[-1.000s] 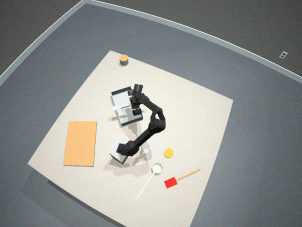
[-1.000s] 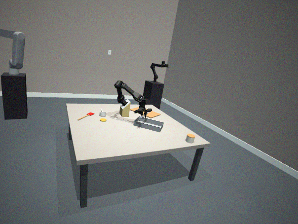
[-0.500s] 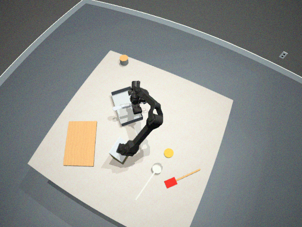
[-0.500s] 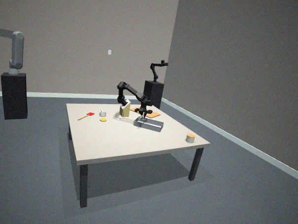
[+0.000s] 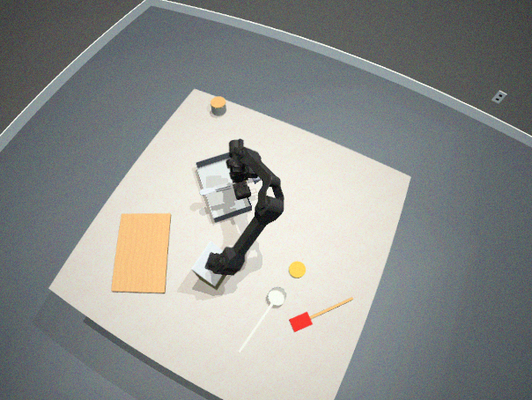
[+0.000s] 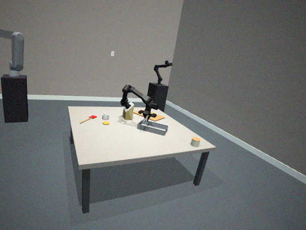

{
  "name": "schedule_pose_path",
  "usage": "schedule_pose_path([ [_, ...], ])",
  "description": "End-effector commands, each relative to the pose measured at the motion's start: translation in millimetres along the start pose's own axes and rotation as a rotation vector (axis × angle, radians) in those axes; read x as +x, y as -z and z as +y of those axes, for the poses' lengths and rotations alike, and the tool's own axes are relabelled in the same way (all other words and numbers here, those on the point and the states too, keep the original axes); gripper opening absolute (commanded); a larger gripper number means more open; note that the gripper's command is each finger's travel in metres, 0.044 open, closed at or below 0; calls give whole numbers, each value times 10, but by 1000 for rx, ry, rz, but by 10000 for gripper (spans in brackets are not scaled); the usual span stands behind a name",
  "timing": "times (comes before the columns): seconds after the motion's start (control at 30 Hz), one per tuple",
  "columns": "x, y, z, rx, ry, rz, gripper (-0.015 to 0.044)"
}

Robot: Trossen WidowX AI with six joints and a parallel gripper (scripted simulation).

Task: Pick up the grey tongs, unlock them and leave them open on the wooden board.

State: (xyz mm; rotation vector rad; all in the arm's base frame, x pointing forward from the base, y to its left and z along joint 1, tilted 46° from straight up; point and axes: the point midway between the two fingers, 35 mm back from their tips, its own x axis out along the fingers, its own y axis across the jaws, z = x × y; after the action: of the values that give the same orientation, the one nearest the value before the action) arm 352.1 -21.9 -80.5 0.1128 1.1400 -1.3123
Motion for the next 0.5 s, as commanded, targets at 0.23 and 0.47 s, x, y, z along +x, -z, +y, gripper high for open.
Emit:
schedule_pose_path([
  [0.23,-65,154,87,-46,-9,4,-150],
  [0.47,-238,596,285,-166,-35,14,-150],
])
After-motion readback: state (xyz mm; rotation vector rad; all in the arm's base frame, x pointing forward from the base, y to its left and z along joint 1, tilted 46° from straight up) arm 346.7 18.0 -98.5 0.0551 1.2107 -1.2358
